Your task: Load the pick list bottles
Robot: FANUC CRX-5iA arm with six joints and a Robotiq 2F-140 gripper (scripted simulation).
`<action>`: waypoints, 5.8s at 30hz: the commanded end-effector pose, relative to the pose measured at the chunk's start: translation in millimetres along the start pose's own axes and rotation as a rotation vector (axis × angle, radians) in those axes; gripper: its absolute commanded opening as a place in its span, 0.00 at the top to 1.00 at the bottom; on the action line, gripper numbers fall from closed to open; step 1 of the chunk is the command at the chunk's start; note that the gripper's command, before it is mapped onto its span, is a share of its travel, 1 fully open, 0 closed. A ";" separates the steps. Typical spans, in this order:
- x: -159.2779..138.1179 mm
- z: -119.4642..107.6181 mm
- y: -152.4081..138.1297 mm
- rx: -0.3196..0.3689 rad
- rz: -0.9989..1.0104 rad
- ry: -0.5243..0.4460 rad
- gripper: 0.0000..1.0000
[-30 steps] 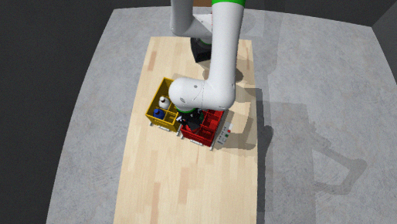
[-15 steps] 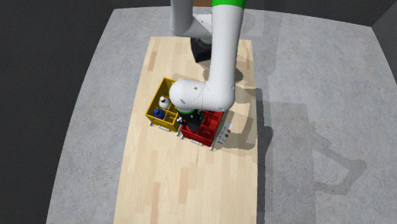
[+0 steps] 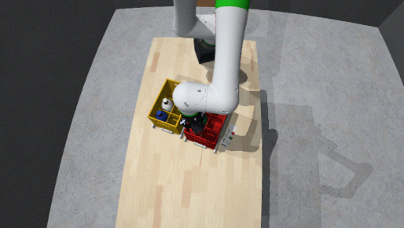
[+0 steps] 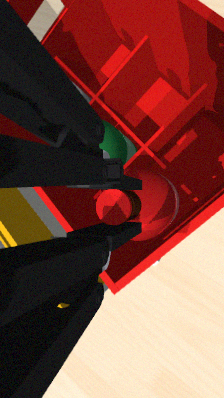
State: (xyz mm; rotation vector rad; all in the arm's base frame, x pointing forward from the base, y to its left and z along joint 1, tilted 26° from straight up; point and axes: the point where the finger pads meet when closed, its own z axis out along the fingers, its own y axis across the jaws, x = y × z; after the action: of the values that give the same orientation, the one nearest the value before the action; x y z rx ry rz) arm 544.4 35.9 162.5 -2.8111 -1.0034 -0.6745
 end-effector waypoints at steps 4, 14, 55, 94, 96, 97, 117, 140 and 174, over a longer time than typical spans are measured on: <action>0.6 1.4 0.6 -0.001 0.000 0.001 0.90; 0.6 6.4 0.6 -0.001 0.000 0.001 0.90; 0.6 20.8 0.6 -0.001 0.000 0.001 0.90; 0.6 1.8 0.6 -0.001 0.000 0.001 0.56; 0.6 -3.5 0.6 -0.001 0.000 0.001 0.56; 0.6 -6.2 0.6 -0.002 0.000 0.001 0.56; 0.5 -54.2 0.6 -0.002 0.000 0.001 0.56; 0.4 -80.9 -67.2 -0.001 0.000 0.001 0.56; 4.7 -121.6 -211.6 -0.001 0.000 0.002 0.56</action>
State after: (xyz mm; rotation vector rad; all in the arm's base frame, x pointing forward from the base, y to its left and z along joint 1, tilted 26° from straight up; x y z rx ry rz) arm 381.0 166.7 255.5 -2.8057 -1.0052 -0.6709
